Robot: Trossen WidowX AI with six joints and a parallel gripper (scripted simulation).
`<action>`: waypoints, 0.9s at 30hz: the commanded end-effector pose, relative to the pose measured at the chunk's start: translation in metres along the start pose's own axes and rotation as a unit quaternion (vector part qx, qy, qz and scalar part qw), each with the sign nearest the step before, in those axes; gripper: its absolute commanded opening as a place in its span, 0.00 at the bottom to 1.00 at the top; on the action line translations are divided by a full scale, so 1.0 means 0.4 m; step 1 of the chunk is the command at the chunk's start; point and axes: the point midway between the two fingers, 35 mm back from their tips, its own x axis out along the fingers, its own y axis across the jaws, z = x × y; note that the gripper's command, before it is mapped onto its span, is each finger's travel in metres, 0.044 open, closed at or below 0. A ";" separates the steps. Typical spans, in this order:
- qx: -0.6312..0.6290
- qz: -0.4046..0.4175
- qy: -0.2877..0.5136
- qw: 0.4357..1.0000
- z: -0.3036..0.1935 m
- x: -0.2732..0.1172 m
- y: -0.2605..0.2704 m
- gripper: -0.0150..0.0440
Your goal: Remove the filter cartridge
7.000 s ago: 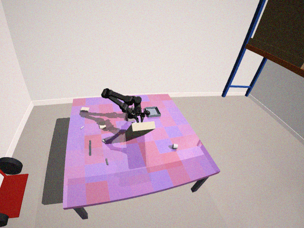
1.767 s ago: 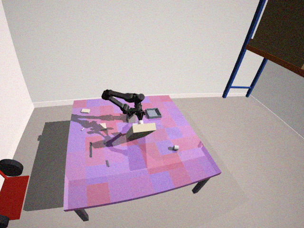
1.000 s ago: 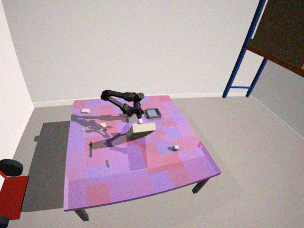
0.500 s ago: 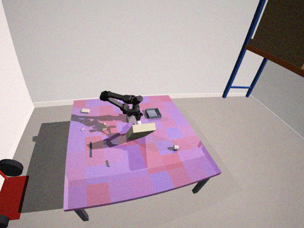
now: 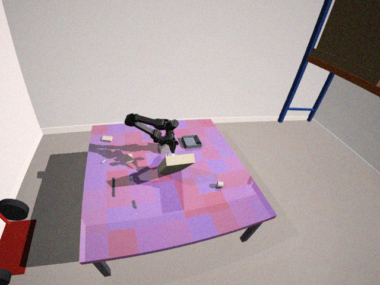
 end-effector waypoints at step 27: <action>0.002 0.002 0.003 1.000 -0.163 -0.135 0.277 0.98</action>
